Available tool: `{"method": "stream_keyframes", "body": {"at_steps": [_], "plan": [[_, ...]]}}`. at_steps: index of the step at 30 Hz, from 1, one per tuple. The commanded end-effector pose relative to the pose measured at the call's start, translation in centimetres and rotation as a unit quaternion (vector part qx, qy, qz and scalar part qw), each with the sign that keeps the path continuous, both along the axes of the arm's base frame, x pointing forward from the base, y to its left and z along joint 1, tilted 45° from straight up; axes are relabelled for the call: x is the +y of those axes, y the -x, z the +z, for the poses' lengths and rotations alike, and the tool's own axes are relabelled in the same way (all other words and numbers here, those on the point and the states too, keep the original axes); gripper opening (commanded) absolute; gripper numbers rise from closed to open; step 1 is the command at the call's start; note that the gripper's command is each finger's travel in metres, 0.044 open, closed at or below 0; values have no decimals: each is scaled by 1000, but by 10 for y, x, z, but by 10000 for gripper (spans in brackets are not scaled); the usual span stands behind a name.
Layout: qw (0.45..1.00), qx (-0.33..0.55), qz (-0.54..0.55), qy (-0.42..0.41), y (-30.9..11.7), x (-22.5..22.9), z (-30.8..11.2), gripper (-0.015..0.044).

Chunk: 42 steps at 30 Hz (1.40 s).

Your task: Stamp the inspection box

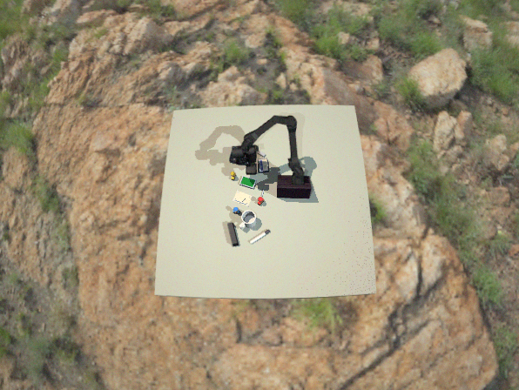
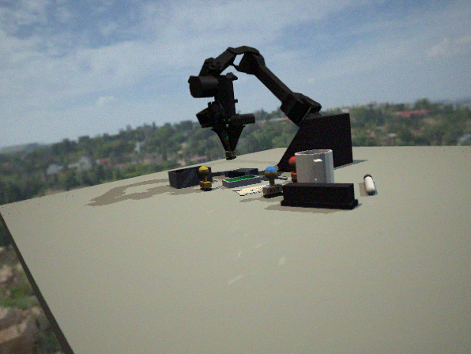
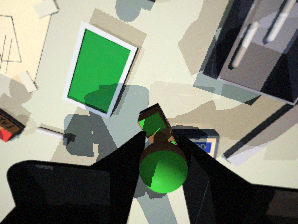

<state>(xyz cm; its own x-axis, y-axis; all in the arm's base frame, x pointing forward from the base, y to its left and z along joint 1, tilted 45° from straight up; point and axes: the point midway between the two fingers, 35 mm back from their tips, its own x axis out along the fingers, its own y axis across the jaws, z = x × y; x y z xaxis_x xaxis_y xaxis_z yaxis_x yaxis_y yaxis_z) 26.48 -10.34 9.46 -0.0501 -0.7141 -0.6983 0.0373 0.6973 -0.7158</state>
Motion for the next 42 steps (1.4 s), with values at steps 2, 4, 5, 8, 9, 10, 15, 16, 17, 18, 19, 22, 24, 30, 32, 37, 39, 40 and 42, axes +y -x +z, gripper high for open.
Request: {"method": "stream_keyframes", "body": {"at_steps": [2,4,5,8,9,10,15,16,17,18,19,22,24,30,32,37,39,40,42], "plan": [[1000,-4,-1,3,0,1,4,0],[1000,-4,-1,4,0,2,4,0],[1000,-4,-1,4,0,2,5,0],[1000,-4,-1,3,-4,7,0,0],[1000,-5,-1,3,-7,10,-3,0],[1000,-5,-1,2,-9,13,-6,0],[1000,-5,-1,1,-21,29,-22,0],[1000,-5,-1,1,-23,32,-25,0],[1000,-5,-1,1,-25,36,-28,0],[1000,-5,-1,1,-27,39,-32,0],[1000,-5,-1,2,-29,43,-35,0],[1000,-5,-1,2,-33,52,-45,0],[1000,-5,-1,2,-34,55,-48,0],[1000,-5,-1,2,-34,53,-49,0],[1000,-5,-1,2,-34,53,-50,0],[1000,-5,-1,2,-34,50,-52,0],[1000,-5,-1,2,-34,49,-53,0],[1000,-5,-1,2,-34,49,-54,0],[1000,-5,-1,2,-34,48,-55,0]]}}
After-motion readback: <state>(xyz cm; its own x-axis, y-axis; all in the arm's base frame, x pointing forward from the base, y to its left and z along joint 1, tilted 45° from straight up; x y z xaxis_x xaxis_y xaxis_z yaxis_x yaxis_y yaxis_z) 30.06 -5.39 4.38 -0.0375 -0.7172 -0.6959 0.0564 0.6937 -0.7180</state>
